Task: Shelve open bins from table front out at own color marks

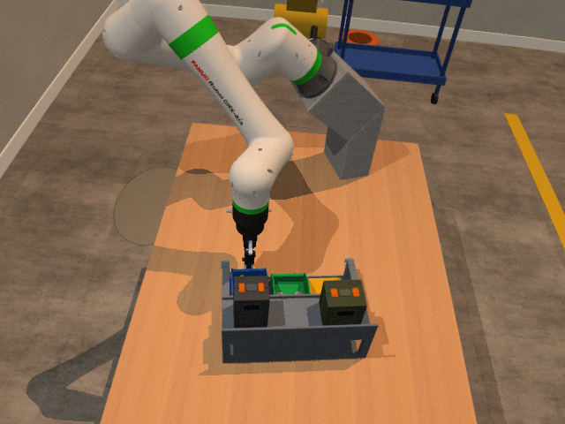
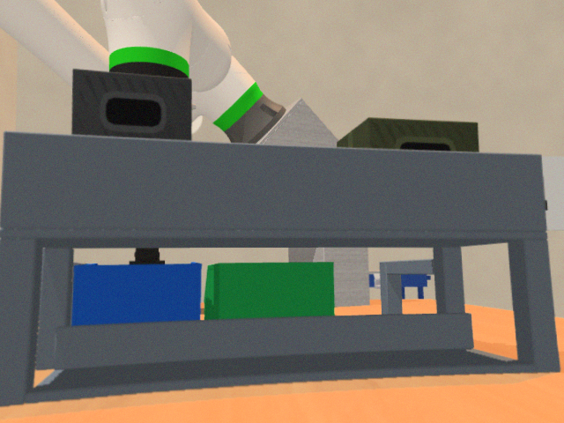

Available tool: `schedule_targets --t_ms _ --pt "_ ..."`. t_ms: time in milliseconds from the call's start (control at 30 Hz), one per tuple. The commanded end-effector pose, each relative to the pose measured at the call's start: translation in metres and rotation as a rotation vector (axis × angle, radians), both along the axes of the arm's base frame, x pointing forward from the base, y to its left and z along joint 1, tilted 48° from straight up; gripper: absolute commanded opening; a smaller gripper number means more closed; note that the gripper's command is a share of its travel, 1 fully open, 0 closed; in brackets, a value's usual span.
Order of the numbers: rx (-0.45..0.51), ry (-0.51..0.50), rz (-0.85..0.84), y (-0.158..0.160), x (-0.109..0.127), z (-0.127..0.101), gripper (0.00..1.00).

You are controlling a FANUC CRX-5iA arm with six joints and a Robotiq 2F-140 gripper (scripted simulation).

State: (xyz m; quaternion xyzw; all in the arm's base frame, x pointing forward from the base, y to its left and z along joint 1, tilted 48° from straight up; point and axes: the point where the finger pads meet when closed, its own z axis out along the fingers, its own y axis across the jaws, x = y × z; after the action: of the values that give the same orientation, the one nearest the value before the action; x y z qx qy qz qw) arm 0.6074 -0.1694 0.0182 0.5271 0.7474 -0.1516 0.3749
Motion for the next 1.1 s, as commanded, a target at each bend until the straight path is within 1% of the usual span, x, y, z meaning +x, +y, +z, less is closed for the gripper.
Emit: schedule_targets --t_ms 0,1067 --pt "0.0 0.0 0.0 0.001 0.002 0.0 0.0" --pt "0.0 0.0 0.0 0.006 0.013 0.002 0.0"
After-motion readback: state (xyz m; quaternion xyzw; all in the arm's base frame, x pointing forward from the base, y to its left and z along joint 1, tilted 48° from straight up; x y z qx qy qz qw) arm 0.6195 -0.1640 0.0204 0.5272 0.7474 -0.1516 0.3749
